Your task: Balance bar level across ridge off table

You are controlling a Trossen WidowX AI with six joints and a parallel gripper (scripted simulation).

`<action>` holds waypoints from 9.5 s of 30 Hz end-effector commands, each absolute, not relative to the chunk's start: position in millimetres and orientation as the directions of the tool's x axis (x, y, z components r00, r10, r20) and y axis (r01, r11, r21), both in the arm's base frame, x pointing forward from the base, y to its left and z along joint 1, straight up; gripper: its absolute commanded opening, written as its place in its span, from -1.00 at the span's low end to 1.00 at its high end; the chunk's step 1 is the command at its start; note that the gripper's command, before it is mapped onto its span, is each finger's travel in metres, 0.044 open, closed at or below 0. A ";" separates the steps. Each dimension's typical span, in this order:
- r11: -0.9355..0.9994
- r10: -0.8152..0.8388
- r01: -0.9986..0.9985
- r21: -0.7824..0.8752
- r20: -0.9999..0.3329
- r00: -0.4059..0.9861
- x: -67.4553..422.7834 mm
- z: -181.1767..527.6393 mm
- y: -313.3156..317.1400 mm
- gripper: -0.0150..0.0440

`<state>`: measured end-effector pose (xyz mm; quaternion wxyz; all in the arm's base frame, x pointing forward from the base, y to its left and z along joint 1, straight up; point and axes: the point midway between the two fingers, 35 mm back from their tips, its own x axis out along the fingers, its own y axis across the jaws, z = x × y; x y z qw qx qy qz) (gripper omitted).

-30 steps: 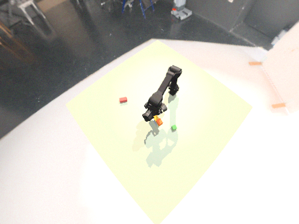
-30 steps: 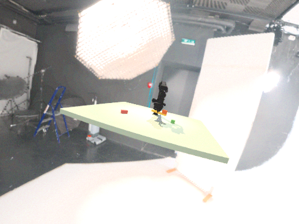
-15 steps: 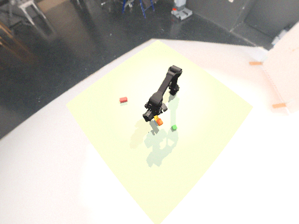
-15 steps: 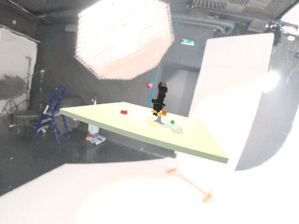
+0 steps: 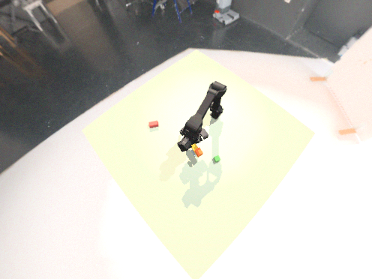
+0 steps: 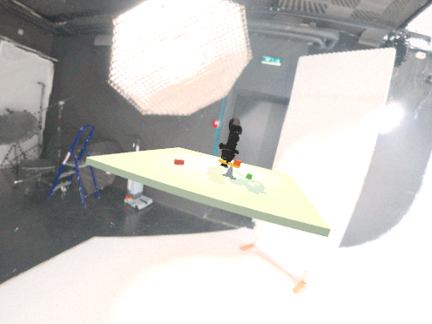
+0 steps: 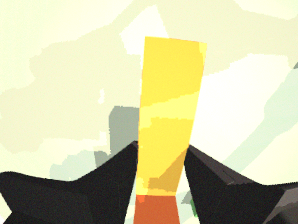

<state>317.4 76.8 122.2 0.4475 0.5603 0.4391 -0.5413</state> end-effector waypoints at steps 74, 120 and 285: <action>-0.216 0.006 0.976 0.023 -1.000 0.025 316.5 114.1 76.5 -0.49; -0.216 0.006 0.976 0.023 -1.000 0.025 316.2 116.0 75.9 -0.49; -0.216 0.006 0.976 0.021 -1.000 0.023 316.1 118.0 75.8 0.09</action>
